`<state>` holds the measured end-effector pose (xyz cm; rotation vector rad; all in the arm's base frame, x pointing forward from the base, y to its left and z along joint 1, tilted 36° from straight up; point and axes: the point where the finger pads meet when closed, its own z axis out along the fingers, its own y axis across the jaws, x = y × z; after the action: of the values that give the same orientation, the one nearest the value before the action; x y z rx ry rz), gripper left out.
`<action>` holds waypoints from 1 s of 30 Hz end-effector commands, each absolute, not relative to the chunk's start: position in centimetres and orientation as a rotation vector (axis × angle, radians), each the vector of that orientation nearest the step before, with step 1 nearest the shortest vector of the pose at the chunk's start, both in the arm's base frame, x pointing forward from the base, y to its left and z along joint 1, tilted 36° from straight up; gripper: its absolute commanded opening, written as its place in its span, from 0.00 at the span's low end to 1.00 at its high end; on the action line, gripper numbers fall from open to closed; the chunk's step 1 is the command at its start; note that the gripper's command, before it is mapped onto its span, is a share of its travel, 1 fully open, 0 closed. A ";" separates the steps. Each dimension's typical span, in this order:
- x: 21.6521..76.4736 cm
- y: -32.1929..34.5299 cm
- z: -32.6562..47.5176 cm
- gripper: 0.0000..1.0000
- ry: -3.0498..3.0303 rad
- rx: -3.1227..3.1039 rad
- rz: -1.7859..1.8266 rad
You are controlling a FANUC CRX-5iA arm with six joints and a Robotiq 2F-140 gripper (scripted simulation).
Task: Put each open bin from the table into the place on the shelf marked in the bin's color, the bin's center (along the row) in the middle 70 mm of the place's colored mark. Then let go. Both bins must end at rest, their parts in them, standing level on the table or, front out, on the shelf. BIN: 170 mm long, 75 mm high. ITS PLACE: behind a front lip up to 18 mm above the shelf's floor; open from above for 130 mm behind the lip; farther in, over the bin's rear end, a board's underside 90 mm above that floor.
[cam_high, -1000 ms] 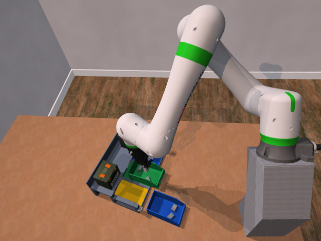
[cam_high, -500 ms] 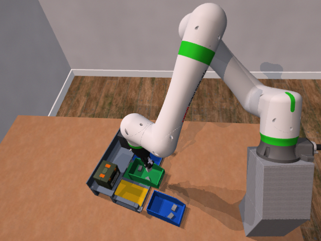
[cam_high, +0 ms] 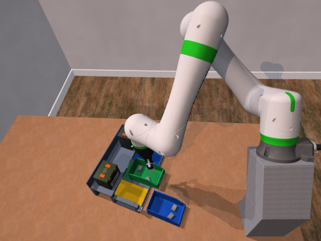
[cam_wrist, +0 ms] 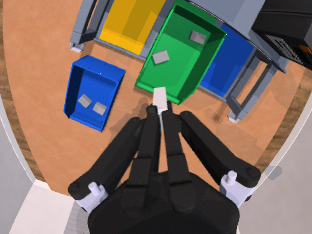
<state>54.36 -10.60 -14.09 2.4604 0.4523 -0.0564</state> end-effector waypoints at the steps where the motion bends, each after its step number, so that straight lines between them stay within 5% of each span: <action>1: 53.9 -10.7 -14.2 0.00 0.256 2.474 0.042; 30: 51.2 -11.1 -14.7 0.00 -0.853 2.394 0.426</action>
<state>51.60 -11.08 -14.65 2.4375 -0.6996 0.3387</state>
